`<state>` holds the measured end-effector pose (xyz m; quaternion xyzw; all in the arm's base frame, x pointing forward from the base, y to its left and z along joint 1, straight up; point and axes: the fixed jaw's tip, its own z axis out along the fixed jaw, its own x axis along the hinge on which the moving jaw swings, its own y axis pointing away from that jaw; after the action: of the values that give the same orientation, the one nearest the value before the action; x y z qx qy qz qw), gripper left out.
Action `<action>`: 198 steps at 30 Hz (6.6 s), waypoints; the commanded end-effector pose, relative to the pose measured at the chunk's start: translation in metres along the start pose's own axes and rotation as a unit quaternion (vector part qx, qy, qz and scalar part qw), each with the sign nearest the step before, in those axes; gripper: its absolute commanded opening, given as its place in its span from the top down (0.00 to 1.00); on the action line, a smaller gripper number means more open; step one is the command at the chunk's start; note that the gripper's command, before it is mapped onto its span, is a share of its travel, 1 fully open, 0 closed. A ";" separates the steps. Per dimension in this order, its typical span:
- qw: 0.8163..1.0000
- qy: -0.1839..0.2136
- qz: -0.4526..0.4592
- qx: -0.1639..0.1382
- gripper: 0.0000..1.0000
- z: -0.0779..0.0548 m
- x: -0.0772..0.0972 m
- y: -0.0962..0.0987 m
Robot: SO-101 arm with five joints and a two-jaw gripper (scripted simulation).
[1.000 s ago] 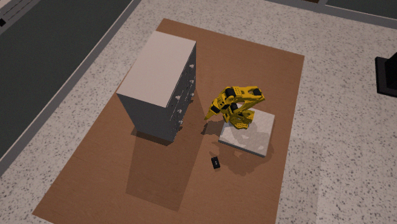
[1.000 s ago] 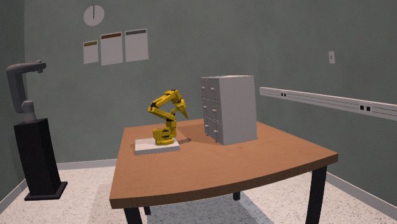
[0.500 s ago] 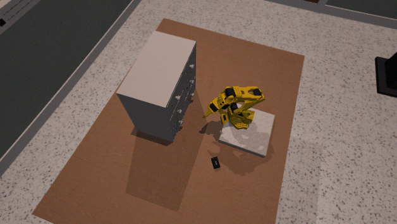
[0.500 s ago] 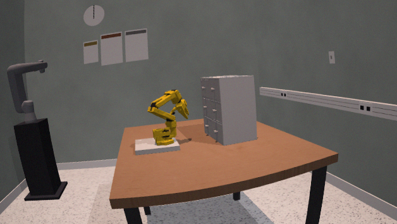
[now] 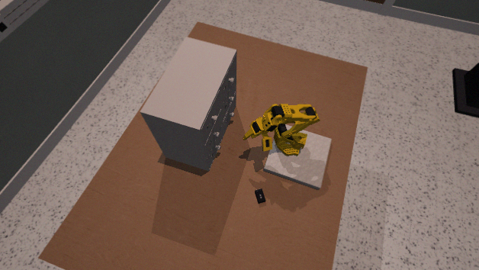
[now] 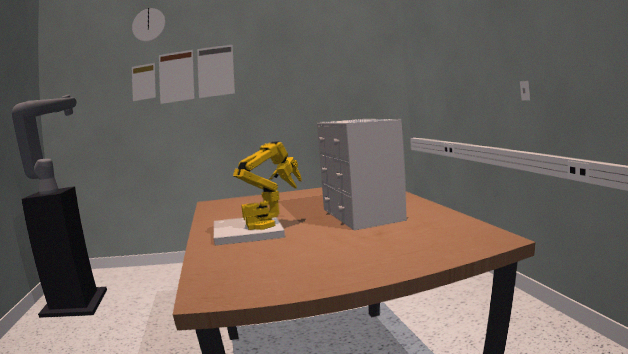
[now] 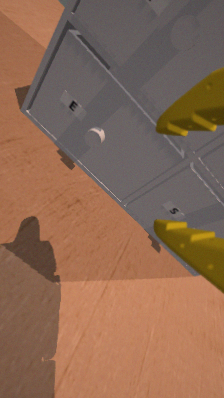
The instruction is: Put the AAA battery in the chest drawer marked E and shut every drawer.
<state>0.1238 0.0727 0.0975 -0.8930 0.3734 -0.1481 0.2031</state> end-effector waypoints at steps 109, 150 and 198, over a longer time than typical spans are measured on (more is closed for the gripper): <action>0.614 0.009 0.789 0.015 0.79 -0.003 0.002 -0.009; 0.427 0.192 0.870 -0.154 0.64 -0.001 0.044 0.039; 0.427 0.192 0.870 -0.154 0.60 -0.001 0.044 0.039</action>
<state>0.1291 0.0165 0.0834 -0.0589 0.9982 -0.0004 0.0093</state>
